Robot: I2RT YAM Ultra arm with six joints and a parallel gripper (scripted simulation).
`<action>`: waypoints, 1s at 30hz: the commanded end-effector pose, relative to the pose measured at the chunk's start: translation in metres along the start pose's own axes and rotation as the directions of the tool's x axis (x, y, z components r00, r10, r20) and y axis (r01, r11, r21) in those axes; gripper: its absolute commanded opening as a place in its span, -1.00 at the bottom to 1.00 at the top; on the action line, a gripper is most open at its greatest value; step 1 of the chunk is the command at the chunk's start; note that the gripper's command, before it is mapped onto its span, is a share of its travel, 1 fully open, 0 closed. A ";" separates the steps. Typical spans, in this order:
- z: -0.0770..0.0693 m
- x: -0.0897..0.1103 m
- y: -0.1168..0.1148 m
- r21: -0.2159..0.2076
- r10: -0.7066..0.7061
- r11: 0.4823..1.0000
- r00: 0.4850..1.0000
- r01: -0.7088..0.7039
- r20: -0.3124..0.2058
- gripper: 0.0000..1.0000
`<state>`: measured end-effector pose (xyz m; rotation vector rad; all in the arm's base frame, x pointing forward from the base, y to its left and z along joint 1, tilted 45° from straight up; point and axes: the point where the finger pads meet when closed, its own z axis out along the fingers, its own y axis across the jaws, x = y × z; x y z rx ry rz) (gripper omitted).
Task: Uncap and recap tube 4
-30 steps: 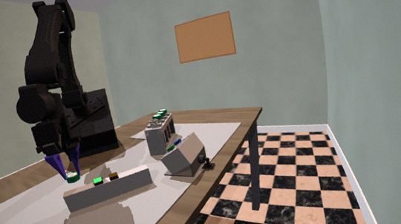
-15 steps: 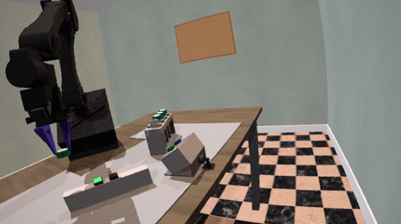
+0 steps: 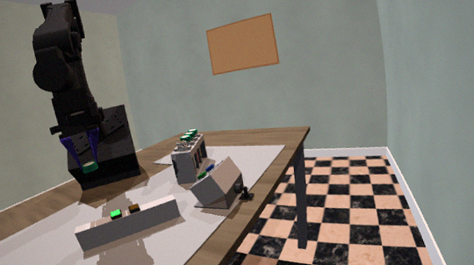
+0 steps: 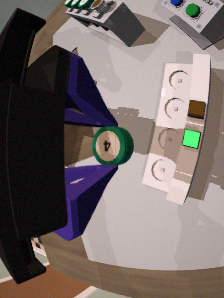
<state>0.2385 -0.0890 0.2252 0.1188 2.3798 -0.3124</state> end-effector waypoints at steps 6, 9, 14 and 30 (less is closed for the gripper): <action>-0.004 0.010 0.038 0.037 -0.498 0.866 0.867 0.499 -0.015 -1.00; -0.003 0.014 0.055 0.033 -0.635 0.772 0.772 0.635 -0.021 -1.00; -0.001 0.021 0.087 0.023 -0.852 0.522 0.523 0.853 -0.030 -1.00; 0.003 0.045 0.202 -0.001 -0.998 -0.054 -0.054 0.999 -0.035 -1.00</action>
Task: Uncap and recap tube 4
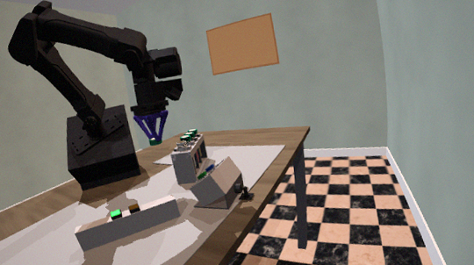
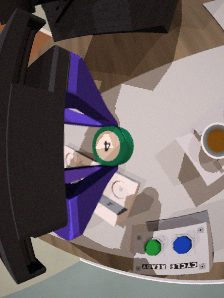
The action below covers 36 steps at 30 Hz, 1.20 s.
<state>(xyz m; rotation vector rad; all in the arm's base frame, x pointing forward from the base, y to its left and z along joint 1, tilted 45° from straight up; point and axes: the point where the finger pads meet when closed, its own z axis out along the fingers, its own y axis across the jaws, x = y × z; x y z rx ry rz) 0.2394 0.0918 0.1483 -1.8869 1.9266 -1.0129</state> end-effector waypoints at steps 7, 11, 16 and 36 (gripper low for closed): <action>-0.006 -0.054 -0.002 0.032 0.043 0.999 0.999 -0.043 0.002 -1.00; -0.006 -0.085 0.002 0.032 0.043 0.999 0.999 -0.043 0.003 -1.00; -0.006 -0.085 0.002 0.032 0.043 0.999 0.999 -0.043 0.003 -1.00; -0.007 -0.087 0.003 0.031 0.043 0.999 0.999 -0.043 0.003 -1.00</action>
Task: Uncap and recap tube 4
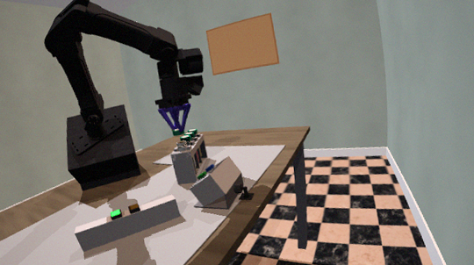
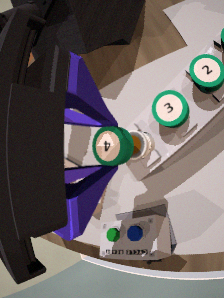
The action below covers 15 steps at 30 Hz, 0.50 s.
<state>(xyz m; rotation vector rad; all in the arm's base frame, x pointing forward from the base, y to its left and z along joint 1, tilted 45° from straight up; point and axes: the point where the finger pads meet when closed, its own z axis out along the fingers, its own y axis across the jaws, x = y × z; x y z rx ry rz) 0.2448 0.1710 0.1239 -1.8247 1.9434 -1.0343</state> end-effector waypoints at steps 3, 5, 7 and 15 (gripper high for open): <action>-0.002 -0.004 -0.001 0.007 0.002 1.000 1.000 -0.003 0.016 -1.00; -0.002 -0.004 -0.001 0.007 0.002 1.000 1.000 -0.003 0.016 -1.00; 0.004 -0.004 -0.001 0.007 0.002 1.000 1.000 -0.003 0.016 -1.00; 0.019 -0.004 -0.001 0.008 0.002 1.000 1.000 -0.003 0.015 -1.00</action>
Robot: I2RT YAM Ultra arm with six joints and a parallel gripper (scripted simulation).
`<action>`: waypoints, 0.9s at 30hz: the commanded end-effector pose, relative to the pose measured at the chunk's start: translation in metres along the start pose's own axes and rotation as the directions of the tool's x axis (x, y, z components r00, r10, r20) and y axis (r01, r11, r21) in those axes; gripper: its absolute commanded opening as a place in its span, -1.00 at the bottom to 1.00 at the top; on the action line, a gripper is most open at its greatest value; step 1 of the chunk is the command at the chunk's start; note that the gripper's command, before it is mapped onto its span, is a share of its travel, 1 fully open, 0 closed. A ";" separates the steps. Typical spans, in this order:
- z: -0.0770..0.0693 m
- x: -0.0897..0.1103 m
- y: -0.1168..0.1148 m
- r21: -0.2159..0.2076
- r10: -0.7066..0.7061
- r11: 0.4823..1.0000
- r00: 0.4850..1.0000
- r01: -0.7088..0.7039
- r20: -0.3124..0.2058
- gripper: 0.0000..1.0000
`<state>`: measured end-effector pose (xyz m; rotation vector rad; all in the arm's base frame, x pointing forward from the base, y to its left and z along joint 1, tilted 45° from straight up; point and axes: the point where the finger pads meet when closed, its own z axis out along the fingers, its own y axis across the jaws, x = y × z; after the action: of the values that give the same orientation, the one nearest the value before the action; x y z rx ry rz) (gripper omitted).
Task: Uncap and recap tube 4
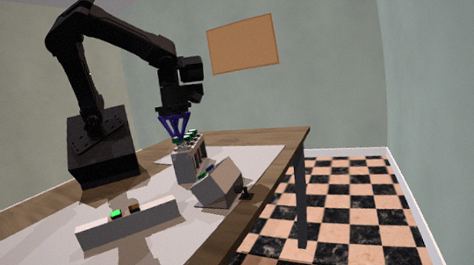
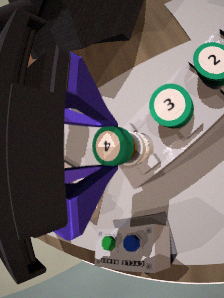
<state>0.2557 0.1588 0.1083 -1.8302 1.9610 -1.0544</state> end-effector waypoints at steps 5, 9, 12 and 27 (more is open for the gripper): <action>-0.003 -0.010 -0.004 0.016 0.006 1.000 0.999 -0.007 0.039 -1.00; -0.003 -0.010 -0.004 0.016 0.006 1.000 0.999 -0.007 0.039 -1.00; -0.003 -0.010 -0.004 0.016 0.006 1.000 0.999 -0.007 0.039 -1.00; -0.002 -0.011 -0.002 0.016 0.006 1.000 0.999 -0.007 0.039 -1.00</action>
<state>0.2597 0.1649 0.1072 -1.8233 1.9428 -1.0405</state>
